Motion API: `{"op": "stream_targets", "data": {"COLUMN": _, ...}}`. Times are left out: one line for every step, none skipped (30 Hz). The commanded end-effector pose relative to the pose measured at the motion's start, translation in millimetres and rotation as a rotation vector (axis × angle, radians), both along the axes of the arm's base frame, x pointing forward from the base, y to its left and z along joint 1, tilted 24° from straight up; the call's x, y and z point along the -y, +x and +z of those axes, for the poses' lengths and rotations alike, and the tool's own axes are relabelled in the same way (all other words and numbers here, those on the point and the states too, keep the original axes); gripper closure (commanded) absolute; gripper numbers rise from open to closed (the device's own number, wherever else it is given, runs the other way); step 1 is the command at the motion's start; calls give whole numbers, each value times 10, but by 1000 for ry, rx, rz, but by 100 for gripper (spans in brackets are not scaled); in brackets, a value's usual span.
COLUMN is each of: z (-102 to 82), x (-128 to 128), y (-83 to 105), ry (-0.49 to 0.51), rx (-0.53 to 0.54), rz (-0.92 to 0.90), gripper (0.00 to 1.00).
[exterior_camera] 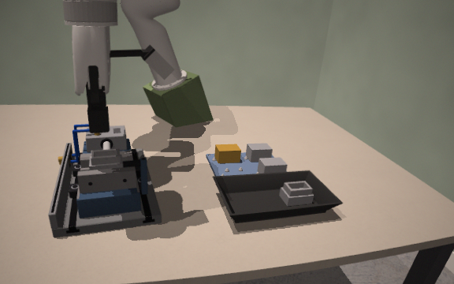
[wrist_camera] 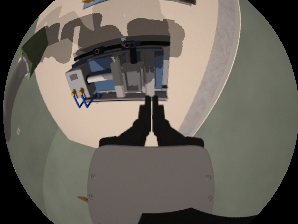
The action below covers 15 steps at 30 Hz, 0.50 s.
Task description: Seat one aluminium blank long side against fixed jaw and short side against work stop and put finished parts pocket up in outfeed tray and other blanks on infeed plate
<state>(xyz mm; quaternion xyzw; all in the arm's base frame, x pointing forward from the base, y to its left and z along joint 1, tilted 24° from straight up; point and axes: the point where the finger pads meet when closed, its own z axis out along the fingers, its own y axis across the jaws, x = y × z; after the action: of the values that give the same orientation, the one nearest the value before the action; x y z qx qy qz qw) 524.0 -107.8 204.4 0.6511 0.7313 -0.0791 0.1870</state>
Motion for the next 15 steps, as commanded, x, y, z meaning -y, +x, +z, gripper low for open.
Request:
{"op": "stream_targets", "data": {"z": 157, "x": 368, "y": -131, "ry": -1, "rx": 8, "rz": 5, "gripper": 100}}
{"op": "stream_targets", "data": {"z": 174, "x": 414, "y": -153, "ry": -2, "rx": 8, "rz": 5, "gripper": 100}}
{"op": "stream_targets", "data": {"z": 192, "x": 465, "y": -177, "ry": -3, "rx": 9, "rz": 5, "gripper": 100}}
{"op": "stream_targets", "data": {"z": 212, "x": 519, "y": -203, "ry": -4, "rx": 9, "rz": 5, "gripper": 100}}
{"op": "stream_targets", "data": {"z": 231, "x": 572, "y": -230, "ry": -6, "rx": 9, "rz": 5, "gripper": 100}}
{"op": "stream_targets", "data": {"z": 251, "x": 624, "y": -257, "ry": -7, "rx": 10, "rz": 5, "gripper": 100}}
{"op": "stream_targets", "data": {"z": 270, "x": 675, "y": -285, "ry": -8, "rx": 10, "rz": 5, "gripper": 100}}
{"op": "stream_targets", "data": {"z": 288, "x": 726, "y": -313, "ry": -10, "rx": 11, "rz": 5, "gripper": 100}}
{"op": "stream_targets", "data": {"z": 306, "x": 773, "y": -340, "ry": -12, "rx": 11, "rz": 5, "gripper": 100}}
{"op": "stream_targets", "data": {"z": 310, "x": 785, "y": -346, "ry": -12, "rx": 11, "rz": 5, "gripper": 100}}
{"op": "stream_targets", "data": {"z": 311, "x": 786, "y": -347, "ry": -12, "rx": 11, "rz": 5, "gripper": 100}}
{"op": "stream_targets", "data": {"z": 311, "x": 786, "y": -347, "ry": -12, "rx": 11, "rz": 5, "gripper": 100}}
{"op": "stream_targets", "data": {"z": 311, "x": 786, "y": -347, "ry": -12, "rx": 11, "rz": 5, "gripper": 100}}
{"op": "stream_targets", "data": {"z": 311, "x": 786, "y": -347, "ry": -12, "rx": 11, "rz": 5, "gripper": 100}}
{"op": "stream_targets", "data": {"z": 311, "x": 786, "y": -347, "ry": -12, "rx": 11, "rz": 5, "gripper": 100}}
